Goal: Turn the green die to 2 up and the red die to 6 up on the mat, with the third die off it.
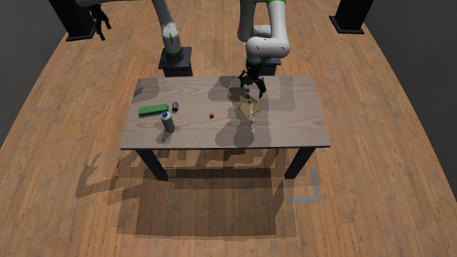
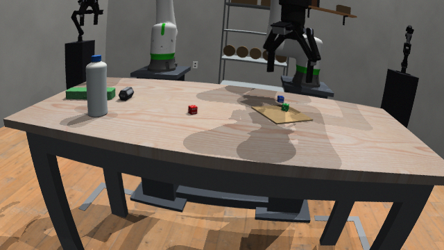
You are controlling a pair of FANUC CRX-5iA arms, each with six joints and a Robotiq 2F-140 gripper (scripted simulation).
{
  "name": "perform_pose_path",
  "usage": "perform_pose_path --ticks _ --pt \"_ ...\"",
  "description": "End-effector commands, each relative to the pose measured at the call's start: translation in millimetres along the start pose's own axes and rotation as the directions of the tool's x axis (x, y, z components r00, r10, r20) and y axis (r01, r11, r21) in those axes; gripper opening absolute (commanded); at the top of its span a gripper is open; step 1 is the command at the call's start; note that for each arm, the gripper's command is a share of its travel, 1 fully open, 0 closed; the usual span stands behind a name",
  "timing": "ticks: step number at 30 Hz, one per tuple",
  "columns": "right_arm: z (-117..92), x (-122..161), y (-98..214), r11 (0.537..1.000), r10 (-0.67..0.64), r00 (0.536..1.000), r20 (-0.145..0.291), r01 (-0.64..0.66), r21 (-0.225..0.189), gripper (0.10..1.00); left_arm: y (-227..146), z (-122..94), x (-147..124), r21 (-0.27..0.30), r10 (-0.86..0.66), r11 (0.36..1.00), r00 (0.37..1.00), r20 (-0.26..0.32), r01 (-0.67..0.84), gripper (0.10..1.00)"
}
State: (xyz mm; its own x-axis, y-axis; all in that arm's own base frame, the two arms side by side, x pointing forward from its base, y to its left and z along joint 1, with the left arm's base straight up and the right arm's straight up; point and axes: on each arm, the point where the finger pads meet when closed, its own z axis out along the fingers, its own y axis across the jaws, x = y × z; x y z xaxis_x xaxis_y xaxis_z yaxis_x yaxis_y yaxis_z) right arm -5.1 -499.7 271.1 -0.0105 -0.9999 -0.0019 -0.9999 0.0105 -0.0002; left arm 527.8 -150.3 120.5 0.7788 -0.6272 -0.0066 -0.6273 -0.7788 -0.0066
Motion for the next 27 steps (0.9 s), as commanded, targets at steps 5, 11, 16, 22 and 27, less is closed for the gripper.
perform_pose_path --ticks 5,11,16,22,27 --pt "-0.9 0.3 0.2 1.0 0.0 1.0 -0.002 0.0 0.0 1.0 -0.1 0.1 0.4 -0.004 0.28 0.96 0.96 -0.008 -0.28 1.0" --pt "-0.9 0.3 0.2 1.0 0.0 1.0 -0.002 0.0 0.0 1.0 0.0 0.8 0.3 -0.003 0.469 0.883 0.883 -0.009 -0.469 1.0" --pt "-0.9 0.3 0.2 1.0 0.0 1.0 -0.002 0.0 0.0 1.0 0.1 1.5 0.3 -0.001 0.603 0.797 0.797 -0.009 -0.604 1.0" --pt "-0.9 0.3 0.2 1.0 0.0 1.0 -0.002 0.0 0.0 1.0 0.1 2.2 0.2 0.001 0.745 0.667 0.667 -0.009 -0.745 1.0" --pt "-0.9 0.3 0.2 1.0 0.0 1.0 -0.002 0.0 0.0 1.0 0.2 2.8 0.2 0.002 0.843 0.538 0.538 -0.009 -0.843 1.0"
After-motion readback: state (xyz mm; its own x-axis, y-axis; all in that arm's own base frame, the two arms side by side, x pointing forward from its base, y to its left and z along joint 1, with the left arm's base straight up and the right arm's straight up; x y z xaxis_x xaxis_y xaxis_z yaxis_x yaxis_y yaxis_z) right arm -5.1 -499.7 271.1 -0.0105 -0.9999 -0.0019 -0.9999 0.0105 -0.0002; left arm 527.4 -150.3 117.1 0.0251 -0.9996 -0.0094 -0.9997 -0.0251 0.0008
